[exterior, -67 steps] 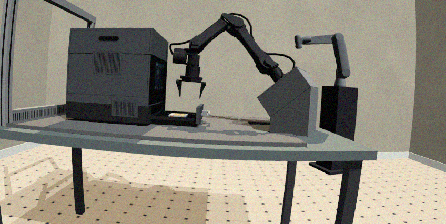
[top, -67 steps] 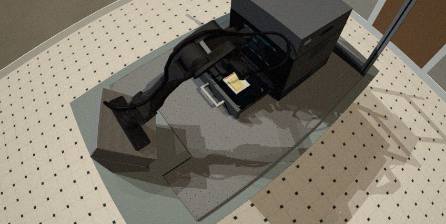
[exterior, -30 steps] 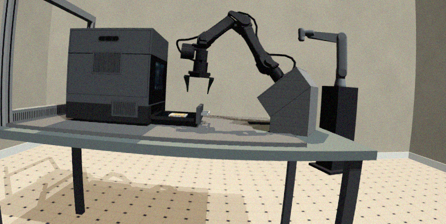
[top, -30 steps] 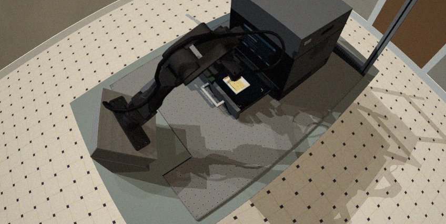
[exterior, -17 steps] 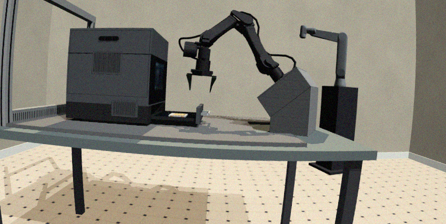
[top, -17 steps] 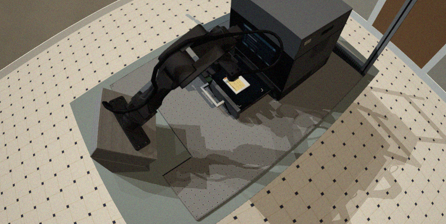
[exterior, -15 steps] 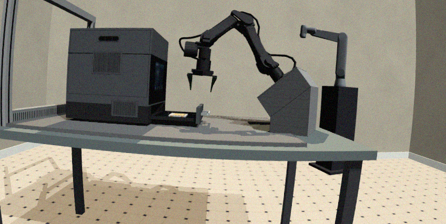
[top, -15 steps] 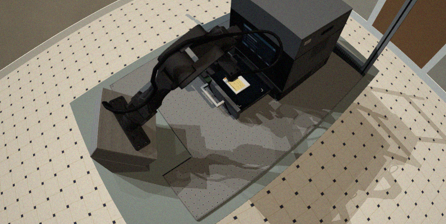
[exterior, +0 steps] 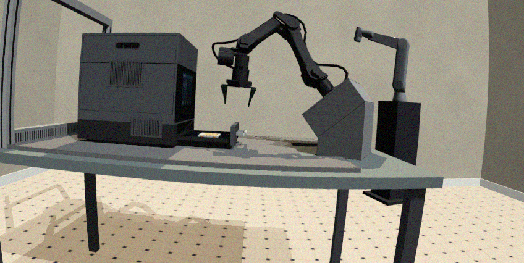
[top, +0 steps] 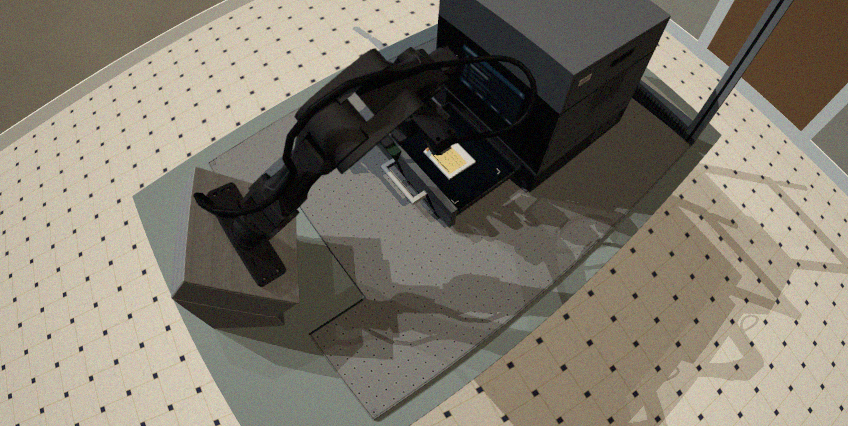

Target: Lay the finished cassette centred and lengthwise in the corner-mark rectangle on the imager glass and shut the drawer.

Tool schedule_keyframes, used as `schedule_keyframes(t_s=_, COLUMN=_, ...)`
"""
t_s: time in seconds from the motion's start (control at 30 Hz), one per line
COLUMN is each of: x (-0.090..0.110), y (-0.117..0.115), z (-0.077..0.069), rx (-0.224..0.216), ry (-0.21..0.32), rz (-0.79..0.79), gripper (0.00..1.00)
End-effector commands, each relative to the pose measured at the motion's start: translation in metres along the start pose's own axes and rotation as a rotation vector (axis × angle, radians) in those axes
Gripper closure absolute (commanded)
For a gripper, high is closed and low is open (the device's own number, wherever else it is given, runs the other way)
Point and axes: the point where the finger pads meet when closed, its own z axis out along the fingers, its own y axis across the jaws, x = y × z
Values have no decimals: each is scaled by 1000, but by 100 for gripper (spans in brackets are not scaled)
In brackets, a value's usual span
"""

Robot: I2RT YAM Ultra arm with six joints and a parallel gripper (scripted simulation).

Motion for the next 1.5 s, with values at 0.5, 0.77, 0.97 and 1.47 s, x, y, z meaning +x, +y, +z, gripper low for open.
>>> schedule_keyframes(t_s=0.5, x=0, y=10, z=-16, rx=-42, ry=4, rz=5, gripper=0)
schedule_keyframes(t_s=0.77, x=0, y=10, z=-16, rx=-42, ry=4, rz=5, gripper=0)
schedule_keyframes(t_s=0.97, x=0, y=10, z=-16, rx=-42, ry=4, rz=5, gripper=0)
schedule_keyframes(t_s=1.47, x=2, y=-56, z=-23, rx=3, ry=10, rz=-392, gripper=65)
